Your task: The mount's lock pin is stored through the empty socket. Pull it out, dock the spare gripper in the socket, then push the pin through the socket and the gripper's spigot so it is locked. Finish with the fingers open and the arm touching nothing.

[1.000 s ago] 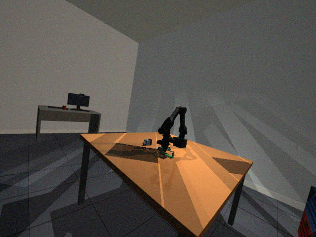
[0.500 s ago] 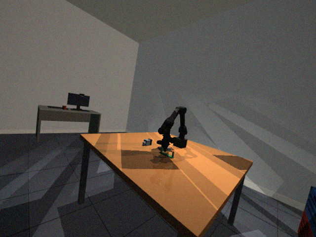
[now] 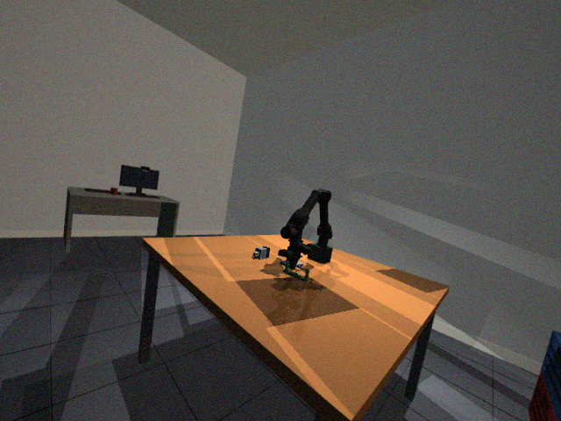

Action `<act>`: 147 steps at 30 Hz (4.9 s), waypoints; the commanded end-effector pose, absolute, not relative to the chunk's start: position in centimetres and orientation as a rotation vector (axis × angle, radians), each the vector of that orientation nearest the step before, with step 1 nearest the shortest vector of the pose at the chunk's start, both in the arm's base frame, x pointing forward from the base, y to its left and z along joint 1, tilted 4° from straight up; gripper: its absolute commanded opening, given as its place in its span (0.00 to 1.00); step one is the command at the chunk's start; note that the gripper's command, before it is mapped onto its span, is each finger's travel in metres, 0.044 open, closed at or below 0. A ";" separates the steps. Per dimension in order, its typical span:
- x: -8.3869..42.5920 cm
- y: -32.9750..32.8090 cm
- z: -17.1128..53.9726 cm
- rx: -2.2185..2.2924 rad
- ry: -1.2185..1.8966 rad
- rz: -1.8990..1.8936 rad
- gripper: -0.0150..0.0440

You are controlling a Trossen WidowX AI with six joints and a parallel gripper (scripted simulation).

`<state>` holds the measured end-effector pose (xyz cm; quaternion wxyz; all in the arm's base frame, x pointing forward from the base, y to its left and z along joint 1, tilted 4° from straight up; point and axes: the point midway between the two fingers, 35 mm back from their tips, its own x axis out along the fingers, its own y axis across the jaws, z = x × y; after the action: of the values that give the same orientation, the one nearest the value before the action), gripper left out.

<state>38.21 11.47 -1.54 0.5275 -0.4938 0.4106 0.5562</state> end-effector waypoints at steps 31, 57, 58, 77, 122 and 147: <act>38.1 11.5 -2.0 -1.176 0.990 1.335 0.25; 38.2 11.5 -1.6 -1.180 0.981 1.330 0.30; 38.2 11.5 -1.6 -1.180 0.981 1.330 0.34; 37.9 11.3 0.5 -1.174 0.995 1.338 1.00; 37.1 10.3 12.6 -1.146 1.044 1.359 1.00; 38.3 -13.3 8.0 -0.117 0.593 0.326 1.00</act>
<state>41.18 -8.21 7.68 0.8875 -0.1495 0.3583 0.2483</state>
